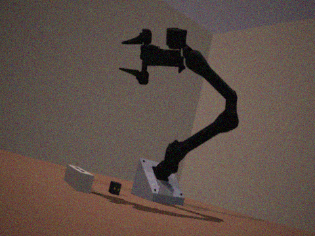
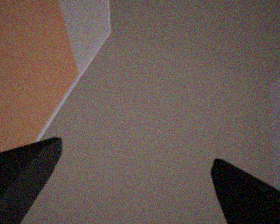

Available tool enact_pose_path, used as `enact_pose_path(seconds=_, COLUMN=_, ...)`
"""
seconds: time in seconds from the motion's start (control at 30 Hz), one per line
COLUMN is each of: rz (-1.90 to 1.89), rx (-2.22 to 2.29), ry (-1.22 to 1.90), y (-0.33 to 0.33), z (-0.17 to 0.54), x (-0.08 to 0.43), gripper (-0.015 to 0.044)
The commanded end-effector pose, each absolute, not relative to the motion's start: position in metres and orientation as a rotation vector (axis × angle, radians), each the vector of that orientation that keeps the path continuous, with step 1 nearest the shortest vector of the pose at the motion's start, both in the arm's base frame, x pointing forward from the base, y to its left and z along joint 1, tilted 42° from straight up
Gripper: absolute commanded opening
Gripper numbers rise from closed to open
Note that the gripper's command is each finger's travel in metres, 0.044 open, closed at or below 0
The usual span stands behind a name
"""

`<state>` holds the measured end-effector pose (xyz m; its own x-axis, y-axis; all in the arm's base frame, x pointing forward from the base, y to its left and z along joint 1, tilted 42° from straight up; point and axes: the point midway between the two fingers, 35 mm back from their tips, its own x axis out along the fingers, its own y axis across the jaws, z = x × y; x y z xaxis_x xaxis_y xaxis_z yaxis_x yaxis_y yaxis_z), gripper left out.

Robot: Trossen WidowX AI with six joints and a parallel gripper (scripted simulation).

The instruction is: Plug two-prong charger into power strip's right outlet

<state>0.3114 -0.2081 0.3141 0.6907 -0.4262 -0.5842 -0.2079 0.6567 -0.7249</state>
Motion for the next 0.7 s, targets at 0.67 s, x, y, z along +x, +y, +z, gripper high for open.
enact_pose_path(seconds=0.67, rz=0.606, rx=-0.738, ry=0.948, y=-0.100, z=0.137, x=0.319, gripper=0.0440)
